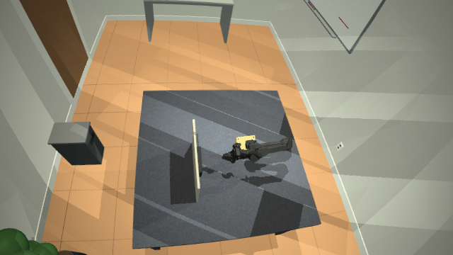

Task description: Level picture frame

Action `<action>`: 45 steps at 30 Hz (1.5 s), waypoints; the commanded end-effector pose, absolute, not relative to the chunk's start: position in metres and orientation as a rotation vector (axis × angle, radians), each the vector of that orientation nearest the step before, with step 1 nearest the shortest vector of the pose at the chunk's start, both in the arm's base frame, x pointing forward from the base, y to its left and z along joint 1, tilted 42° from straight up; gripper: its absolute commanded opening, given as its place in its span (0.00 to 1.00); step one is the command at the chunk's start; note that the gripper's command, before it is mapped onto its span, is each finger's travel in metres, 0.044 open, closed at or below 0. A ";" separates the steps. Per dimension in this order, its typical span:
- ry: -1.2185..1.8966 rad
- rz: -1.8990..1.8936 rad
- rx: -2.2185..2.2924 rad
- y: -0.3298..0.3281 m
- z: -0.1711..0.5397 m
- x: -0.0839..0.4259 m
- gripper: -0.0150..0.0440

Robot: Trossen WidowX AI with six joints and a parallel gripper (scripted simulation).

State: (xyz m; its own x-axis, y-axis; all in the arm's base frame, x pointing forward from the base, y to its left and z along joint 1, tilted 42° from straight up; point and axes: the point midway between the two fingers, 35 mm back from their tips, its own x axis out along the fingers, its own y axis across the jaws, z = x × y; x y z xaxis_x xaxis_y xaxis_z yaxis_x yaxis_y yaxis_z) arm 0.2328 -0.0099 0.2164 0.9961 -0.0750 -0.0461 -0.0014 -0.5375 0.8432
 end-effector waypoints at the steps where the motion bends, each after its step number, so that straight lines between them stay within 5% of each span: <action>1: -0.099 -0.112 2.162 0.012 0.192 0.256 0.69; 19: -0.099 -0.112 2.161 0.010 0.191 0.262 0.69; 33: -0.102 -0.107 2.160 0.001 0.188 0.335 0.69; 45: -0.102 -0.107 2.160 0.001 0.186 0.339 0.69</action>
State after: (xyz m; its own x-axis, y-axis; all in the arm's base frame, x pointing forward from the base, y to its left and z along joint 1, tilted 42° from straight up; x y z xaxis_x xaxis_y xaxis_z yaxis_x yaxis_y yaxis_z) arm 0.3371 -0.0001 0.1862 0.9920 -0.1197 -0.0392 -0.0348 -0.5591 0.8284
